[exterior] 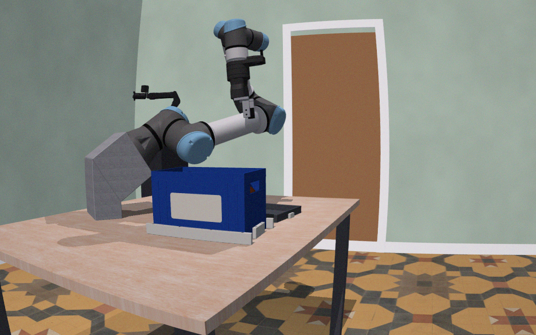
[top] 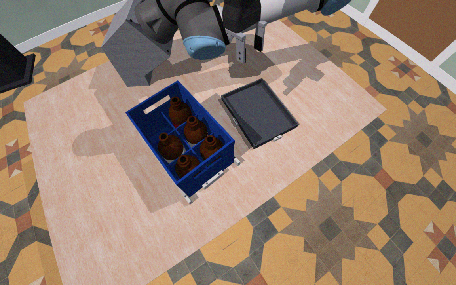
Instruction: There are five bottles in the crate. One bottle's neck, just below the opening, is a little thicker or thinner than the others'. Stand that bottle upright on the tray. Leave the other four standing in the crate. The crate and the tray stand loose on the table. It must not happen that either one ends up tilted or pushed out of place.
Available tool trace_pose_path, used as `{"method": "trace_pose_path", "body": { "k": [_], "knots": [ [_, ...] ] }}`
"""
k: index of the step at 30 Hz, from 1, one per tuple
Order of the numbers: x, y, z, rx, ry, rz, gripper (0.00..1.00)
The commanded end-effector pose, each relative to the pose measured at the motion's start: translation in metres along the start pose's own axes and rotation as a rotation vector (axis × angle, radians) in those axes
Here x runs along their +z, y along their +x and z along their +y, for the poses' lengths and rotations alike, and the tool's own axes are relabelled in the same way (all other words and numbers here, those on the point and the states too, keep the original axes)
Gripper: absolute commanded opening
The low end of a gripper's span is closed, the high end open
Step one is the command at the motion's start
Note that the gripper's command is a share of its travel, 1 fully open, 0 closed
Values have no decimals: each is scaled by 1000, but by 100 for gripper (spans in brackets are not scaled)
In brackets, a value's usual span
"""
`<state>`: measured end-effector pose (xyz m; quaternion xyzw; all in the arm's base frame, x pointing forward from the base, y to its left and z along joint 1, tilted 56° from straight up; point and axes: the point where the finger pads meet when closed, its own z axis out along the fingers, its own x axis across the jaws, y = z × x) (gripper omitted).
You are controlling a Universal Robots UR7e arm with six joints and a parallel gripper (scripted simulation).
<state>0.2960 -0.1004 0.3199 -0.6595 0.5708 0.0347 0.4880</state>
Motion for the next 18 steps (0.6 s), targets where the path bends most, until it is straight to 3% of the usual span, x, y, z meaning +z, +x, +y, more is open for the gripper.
{"method": "trace_pose_path", "body": {
  "k": [1, 9, 18],
  "knots": [
    [0, 0, 0, 0, 0, 0, 100],
    [-1, 9, 2, -22, -3, 0, 100],
    [2, 61, 12, -156, -22, -5, 100]
  ]
}}
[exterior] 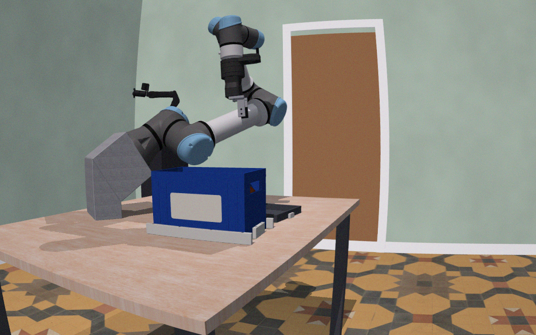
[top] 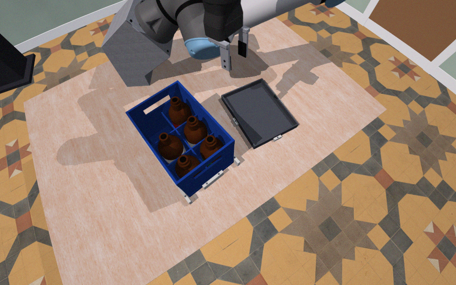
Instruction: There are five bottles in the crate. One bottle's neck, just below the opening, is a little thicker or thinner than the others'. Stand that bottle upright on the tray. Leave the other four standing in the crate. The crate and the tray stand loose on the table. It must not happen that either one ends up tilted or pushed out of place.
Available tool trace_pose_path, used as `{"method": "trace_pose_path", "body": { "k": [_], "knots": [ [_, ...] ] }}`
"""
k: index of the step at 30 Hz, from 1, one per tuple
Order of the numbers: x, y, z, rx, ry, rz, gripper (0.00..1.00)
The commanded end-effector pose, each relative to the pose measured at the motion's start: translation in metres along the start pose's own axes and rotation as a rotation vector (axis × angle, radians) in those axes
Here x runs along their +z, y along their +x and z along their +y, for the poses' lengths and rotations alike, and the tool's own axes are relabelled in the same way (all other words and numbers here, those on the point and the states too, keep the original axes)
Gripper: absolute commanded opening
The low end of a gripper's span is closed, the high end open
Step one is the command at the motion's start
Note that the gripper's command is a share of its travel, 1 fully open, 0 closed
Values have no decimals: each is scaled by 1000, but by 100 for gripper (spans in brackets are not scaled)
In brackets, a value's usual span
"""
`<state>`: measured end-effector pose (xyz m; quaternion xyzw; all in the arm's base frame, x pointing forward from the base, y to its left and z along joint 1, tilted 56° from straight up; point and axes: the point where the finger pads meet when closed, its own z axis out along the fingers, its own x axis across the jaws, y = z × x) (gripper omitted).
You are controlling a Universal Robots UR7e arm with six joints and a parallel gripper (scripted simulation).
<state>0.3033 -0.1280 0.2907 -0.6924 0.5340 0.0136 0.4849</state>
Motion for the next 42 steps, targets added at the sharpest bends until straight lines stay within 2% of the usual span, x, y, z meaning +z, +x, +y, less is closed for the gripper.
{"method": "trace_pose_path", "body": {
  "k": [1, 7, 12, 16, 18, 22, 26, 35, 36, 42],
  "knots": [
    [2, 20, 6, -49, -8, -3, 100],
    [18, 81, 27, -217, -29, -13, 100],
    [43, 131, 48, -366, -46, -25, 100],
    [66, 162, 64, -470, -56, -35, 100],
    [66, 162, 64, -470, -56, -35, 100],
    [85, 184, 77, -547, -62, -43, 100],
    [97, 195, 84, -591, -66, -47, 100],
    [101, 198, 87, -606, -67, -49, 100],
    [101, 198, 87, -606, -67, -49, 0],
    [101, 198, 87, -606, -67, -49, 0]
  ]
}}
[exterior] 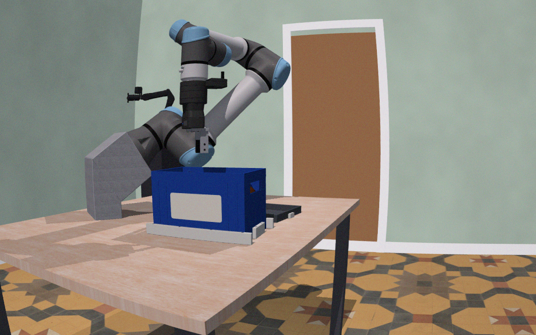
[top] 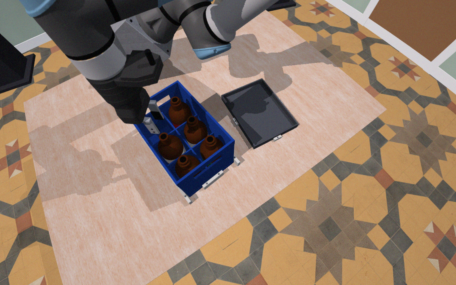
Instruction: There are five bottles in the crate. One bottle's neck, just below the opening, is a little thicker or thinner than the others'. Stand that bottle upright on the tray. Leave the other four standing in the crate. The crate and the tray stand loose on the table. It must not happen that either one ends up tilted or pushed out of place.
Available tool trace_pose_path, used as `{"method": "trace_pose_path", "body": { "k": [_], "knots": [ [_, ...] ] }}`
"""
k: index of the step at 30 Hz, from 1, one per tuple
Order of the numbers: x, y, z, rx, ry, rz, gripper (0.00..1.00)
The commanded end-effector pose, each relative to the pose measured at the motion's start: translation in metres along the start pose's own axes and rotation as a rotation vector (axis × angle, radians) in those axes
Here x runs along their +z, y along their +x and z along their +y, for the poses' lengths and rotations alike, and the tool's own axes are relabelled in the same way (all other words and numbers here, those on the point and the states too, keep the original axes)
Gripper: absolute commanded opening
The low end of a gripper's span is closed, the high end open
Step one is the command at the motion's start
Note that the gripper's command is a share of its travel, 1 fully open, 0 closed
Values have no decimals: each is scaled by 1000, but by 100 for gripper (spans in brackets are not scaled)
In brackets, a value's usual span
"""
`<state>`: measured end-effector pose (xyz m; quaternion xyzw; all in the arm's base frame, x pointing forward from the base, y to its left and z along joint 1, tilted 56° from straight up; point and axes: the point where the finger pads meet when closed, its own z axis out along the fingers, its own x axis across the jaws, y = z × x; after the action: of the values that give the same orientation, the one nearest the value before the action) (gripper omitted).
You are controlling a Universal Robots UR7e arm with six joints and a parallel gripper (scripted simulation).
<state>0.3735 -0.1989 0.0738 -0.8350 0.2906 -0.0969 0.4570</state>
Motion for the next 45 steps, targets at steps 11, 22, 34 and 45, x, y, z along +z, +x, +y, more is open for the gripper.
{"method": "trace_pose_path", "body": {
  "k": [11, 22, 34, 45],
  "knots": [
    [0, 0, 0, 0, 0, 1, 0],
    [0, 0, 0, 0, 0, 1, 0],
    [-2, 1, 3, 0, -1, 2, 0],
    [-3, 1, 3, 0, -1, 2, 100]
  ]
}}
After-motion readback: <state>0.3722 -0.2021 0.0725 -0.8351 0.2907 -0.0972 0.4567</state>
